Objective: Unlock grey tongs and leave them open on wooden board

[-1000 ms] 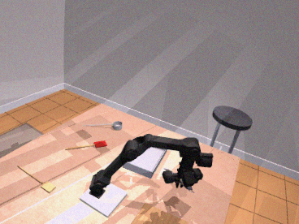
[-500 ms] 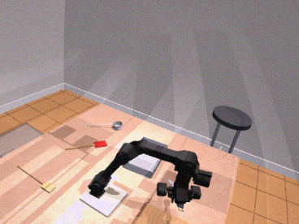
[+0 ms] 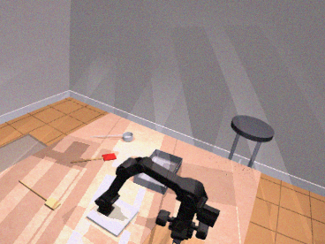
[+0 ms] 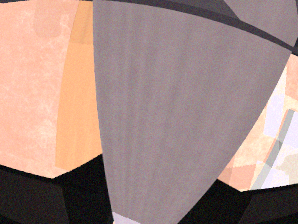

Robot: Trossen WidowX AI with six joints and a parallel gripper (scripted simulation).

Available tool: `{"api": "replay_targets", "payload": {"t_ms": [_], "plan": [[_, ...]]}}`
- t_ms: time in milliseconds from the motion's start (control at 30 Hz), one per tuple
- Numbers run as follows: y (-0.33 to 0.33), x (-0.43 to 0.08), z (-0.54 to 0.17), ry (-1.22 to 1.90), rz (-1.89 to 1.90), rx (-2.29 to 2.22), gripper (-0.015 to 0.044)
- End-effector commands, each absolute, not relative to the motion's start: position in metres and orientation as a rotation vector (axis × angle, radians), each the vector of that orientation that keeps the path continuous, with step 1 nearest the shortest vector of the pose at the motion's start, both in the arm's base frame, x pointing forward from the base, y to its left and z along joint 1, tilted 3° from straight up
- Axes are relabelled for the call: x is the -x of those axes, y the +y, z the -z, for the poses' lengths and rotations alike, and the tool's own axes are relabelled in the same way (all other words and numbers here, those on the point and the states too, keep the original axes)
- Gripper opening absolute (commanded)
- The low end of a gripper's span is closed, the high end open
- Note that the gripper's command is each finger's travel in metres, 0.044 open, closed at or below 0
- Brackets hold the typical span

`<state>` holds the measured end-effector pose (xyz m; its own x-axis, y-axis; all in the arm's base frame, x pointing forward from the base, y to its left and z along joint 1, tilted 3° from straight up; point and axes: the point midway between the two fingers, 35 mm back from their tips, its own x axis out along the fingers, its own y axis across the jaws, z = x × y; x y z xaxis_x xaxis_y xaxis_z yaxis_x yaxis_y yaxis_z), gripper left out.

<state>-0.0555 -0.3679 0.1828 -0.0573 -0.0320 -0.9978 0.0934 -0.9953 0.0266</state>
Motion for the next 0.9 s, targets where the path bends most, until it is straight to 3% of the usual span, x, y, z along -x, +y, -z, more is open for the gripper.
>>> {"api": "replay_targets", "payload": {"t_ms": [0,433,867], "plan": [[-0.358,0.082,-0.186,-0.04,2.262,-2.135,-0.015],[-0.35,0.095,-0.186,-0.085,2.354,-2.111,-0.015],[-0.342,0.085,-0.198,-0.096,2.809,-1.58,-0.015]]}}
